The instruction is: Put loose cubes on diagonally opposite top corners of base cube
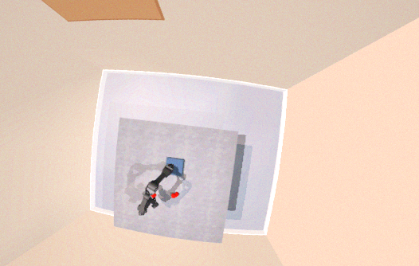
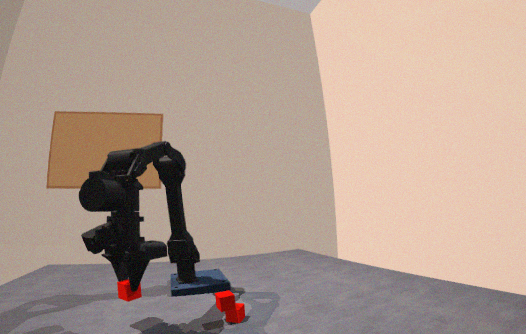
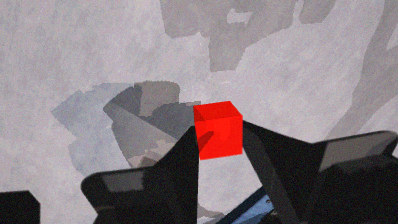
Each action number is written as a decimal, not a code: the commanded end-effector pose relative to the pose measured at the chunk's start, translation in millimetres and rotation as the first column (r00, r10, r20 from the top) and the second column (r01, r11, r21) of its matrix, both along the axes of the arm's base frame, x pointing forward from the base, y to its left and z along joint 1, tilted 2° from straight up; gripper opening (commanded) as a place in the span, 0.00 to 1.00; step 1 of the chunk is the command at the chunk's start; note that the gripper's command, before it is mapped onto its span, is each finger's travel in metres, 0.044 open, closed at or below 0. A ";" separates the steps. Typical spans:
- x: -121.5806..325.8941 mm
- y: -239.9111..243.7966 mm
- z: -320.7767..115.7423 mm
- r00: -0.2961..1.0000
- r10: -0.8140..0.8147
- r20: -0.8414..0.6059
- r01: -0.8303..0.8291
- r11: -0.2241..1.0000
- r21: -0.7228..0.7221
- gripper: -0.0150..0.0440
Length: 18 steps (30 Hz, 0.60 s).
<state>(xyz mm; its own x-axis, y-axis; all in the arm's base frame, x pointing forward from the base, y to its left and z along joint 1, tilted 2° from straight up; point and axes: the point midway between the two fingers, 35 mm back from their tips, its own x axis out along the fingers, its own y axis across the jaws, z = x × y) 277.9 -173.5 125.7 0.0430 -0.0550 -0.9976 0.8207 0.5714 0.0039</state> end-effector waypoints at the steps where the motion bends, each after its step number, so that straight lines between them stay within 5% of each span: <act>1: 0.9 0.6 11.6 1.000 0.010 0.009 -0.010 1.000 -0.004 0.43; 18: 2.2 14.6 29.3 1.000 -0.012 0.004 0.012 1.000 0.005 0.43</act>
